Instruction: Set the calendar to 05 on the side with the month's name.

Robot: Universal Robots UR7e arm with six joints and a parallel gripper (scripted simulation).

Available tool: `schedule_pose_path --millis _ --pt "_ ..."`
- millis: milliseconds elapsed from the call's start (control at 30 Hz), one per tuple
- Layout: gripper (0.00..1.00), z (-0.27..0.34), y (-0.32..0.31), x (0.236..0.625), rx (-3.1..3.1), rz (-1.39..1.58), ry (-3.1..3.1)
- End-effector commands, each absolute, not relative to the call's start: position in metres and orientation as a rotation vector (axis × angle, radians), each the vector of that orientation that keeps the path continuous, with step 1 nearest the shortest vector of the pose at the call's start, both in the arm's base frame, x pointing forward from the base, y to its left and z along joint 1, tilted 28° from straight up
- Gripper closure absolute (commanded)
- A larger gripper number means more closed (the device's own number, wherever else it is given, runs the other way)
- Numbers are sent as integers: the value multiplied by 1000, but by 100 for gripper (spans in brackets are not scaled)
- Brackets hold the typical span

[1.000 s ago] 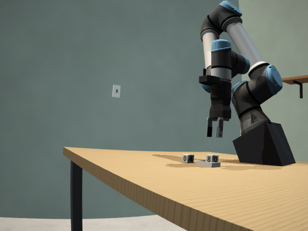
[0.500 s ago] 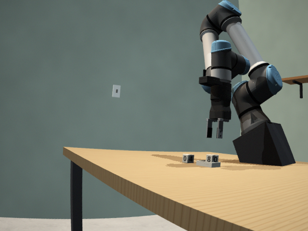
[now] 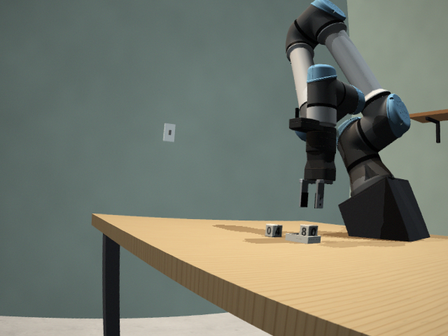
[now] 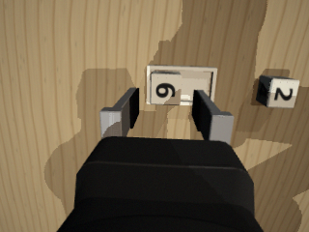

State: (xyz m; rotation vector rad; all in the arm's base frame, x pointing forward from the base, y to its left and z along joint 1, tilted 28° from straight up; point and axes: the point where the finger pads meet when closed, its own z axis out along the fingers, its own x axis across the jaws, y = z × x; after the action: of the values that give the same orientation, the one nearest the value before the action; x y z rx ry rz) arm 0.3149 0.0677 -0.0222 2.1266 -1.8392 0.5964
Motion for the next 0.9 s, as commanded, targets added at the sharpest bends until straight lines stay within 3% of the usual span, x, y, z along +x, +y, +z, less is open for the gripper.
schedule_pose_path --millis 0,867 --pt "10 -28 65 316 2127 598 -1840" --pt "10 -50 54 320 2127 598 -1840"
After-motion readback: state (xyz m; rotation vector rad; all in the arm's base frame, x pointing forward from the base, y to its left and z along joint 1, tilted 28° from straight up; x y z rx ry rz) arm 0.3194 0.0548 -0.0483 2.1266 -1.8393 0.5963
